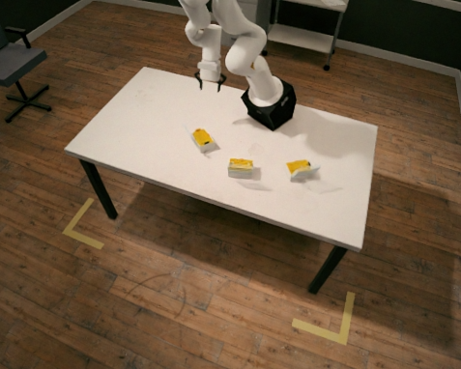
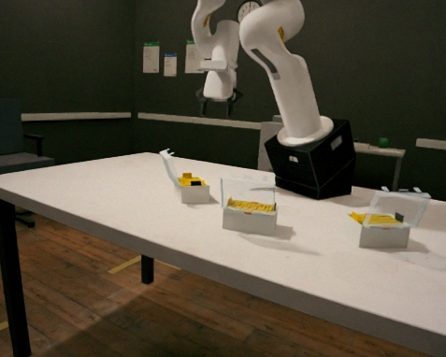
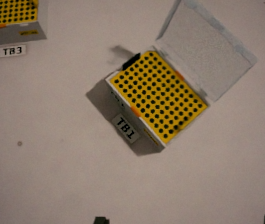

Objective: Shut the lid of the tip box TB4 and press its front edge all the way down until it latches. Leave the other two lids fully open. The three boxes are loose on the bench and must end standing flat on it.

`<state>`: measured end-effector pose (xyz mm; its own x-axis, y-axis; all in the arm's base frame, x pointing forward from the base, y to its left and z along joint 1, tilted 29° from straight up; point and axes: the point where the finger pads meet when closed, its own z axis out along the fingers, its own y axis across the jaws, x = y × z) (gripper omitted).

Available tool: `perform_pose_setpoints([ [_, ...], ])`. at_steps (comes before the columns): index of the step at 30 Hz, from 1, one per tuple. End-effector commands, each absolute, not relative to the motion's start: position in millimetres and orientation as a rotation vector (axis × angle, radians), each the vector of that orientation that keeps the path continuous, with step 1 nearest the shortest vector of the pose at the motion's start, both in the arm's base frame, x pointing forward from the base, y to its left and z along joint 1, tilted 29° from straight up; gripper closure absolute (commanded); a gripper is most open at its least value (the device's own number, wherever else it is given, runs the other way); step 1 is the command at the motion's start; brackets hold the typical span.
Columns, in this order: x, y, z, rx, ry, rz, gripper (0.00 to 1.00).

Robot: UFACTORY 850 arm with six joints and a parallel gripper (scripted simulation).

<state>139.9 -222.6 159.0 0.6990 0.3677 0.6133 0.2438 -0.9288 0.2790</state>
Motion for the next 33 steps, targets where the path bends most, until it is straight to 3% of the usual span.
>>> perform_pose_setpoints([
  [1, 135.8, -218.6, 159.4, 2.731, 0.501, 1.041, 0.00],
  [33, 196.6, -236.1, 45.8, 2.731, 0.500, 1.042, 0.00],
])
